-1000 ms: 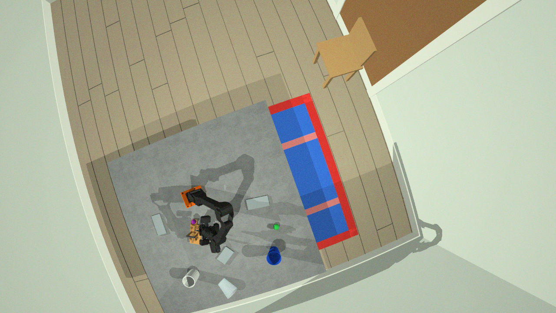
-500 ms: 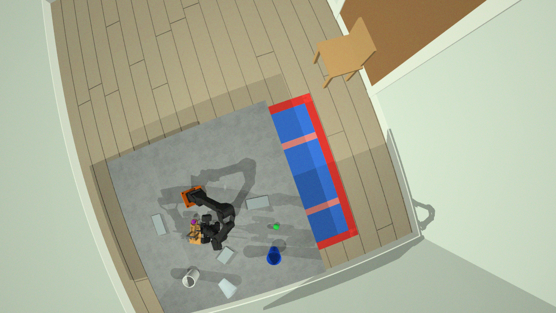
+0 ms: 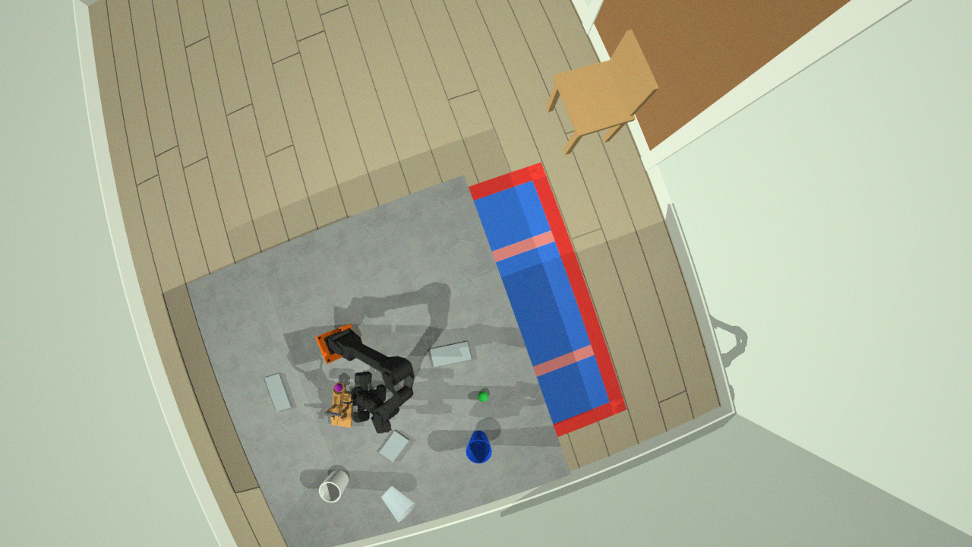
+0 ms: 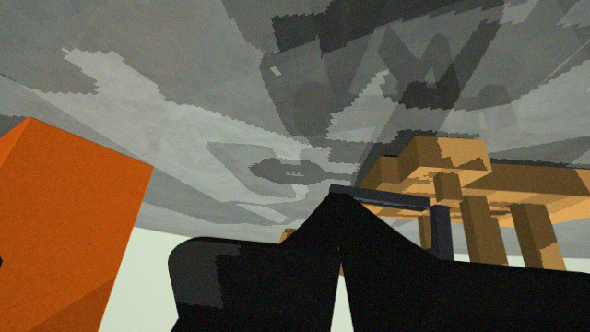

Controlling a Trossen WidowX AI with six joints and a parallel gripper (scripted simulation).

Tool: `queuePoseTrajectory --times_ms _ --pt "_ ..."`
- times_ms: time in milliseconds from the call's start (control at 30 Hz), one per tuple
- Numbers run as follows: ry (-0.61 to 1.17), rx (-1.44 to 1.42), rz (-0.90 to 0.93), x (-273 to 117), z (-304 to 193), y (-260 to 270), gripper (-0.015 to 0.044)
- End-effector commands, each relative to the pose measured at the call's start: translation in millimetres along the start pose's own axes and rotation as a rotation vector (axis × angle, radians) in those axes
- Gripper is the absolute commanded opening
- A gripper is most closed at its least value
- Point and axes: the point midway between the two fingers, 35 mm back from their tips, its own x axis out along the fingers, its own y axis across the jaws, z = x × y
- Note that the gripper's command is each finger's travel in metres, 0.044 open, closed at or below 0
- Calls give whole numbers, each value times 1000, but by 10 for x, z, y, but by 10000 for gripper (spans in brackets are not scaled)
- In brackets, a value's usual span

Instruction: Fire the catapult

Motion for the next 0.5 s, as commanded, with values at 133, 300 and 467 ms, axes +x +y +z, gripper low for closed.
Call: queuePoseTrajectory --times_ms 133,300,467 --pt "-2 -2 14 143 133 35 0" --pt "-2 -5 2 -583 -78 -68 0" --pt "-1 -7 -3 -1179 -331 16 0"
